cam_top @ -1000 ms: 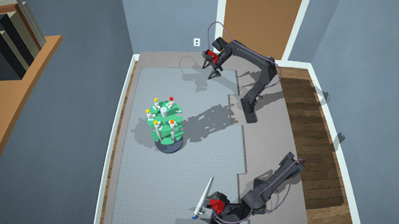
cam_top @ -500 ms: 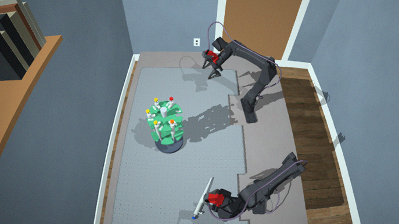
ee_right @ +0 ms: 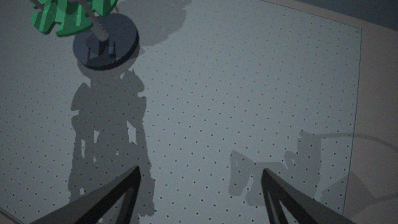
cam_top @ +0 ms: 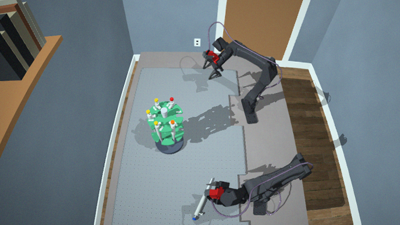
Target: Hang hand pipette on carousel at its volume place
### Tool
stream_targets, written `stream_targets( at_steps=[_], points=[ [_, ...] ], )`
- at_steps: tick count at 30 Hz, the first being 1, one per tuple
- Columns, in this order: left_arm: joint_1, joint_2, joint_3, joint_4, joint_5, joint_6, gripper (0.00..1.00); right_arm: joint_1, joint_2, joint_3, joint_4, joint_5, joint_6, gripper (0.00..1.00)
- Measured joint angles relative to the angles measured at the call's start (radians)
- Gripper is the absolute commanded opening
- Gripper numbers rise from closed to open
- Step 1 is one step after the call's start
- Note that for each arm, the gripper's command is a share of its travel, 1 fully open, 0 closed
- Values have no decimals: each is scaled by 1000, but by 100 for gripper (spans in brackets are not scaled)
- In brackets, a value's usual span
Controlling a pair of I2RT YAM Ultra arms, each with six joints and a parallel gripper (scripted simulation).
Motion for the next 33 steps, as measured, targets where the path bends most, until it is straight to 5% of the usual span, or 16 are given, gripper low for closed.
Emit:
stream_targets(
  at_steps=[8, 20, 33],
  points=[
    [-219, -85, -196, 212, -54, -363, 49, 0, 0, 0, 0, 0, 0, 100],
    [-318, -136, -262, 403, -208, -587, 49, 0, 0, 0, 0, 0, 0, 100],
    [-643, -104, -449, 722, -401, -986, 49, 0, 0, 0, 0, 0, 0, 100]
  ],
)
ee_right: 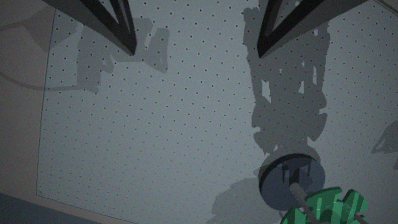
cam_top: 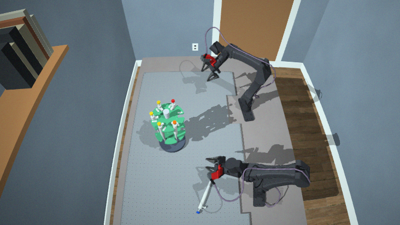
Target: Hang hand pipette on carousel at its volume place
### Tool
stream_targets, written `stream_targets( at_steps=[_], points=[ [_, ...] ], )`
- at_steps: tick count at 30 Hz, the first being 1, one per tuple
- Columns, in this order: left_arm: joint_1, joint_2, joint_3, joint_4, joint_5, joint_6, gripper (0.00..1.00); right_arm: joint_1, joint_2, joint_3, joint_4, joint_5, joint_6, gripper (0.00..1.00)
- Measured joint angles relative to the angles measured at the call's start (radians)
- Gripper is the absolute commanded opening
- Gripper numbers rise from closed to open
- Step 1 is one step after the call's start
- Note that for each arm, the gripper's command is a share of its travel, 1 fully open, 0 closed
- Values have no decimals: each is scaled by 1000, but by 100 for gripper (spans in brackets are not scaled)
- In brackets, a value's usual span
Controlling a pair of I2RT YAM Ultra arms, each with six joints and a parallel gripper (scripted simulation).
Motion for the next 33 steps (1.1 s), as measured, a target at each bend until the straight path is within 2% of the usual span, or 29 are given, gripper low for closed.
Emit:
stream_targets(
  at_steps=[12, 22, 33],
  points=[
    [-85, 48, -38, 190, -152, -138, 49, 0, 0, 0, 0, 0, 0, 100],
    [-315, 310, -90, 505, -303, -405, 49, 0, 0, 0, 0, 0, 0, 100],
    [-367, 415, -98, 761, -425, -499, 49, 0, 0, 0, 0, 0, 0, 100]
  ],
)
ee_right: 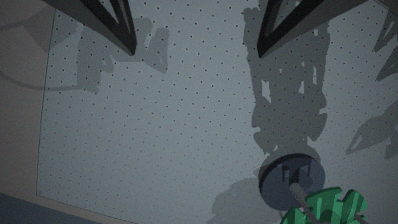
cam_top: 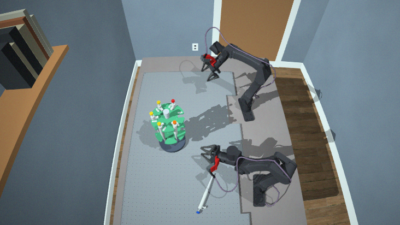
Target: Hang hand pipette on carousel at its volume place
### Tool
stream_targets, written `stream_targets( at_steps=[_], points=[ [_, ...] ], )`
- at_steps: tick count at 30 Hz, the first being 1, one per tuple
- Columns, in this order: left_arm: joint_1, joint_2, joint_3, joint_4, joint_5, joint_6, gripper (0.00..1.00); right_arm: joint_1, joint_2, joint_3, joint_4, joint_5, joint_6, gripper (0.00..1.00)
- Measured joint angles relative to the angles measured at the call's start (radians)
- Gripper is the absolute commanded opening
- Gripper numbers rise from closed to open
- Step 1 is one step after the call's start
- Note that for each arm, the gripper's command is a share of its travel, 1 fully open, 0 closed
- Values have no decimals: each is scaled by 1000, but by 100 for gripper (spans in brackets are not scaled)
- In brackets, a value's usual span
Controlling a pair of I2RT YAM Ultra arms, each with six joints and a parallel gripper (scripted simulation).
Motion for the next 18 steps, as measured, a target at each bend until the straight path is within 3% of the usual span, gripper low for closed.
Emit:
stream_targets(
  at_steps=[10, 18],
  points=[
    [-164, 381, 76, 316, -108, -224, 49, 0, 0, 0, 0, 0, 0, 100],
    [-175, 456, 93, 484, -172, -247, 49, 0, 0, 0, 0, 0, 0, 100]
  ],
)
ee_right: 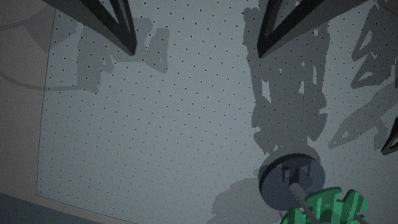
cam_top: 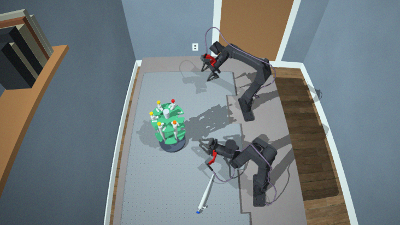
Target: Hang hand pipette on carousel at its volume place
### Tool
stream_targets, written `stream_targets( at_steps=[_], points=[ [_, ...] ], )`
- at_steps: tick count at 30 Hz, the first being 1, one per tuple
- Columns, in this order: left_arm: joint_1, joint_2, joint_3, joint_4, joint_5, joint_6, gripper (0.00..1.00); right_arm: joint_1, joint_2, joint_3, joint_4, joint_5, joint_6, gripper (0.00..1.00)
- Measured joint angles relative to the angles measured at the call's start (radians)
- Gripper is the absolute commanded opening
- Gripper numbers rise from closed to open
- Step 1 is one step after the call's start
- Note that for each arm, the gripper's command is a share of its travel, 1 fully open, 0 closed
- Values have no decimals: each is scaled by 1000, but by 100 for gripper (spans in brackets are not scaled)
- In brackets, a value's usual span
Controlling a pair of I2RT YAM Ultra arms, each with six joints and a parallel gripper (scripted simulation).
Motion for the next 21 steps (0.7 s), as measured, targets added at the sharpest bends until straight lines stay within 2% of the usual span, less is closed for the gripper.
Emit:
stream_targets(
  at_steps=[7, 21],
  points=[
    [0, 8, 8, 43, -11, 0, 49, 0, 0, 0, 0, 0, 0, 100],
    [35, 80, 120, 39, 14, 0, 49, 0, 0, 0, 0, 0, 0, 100]
  ],
)
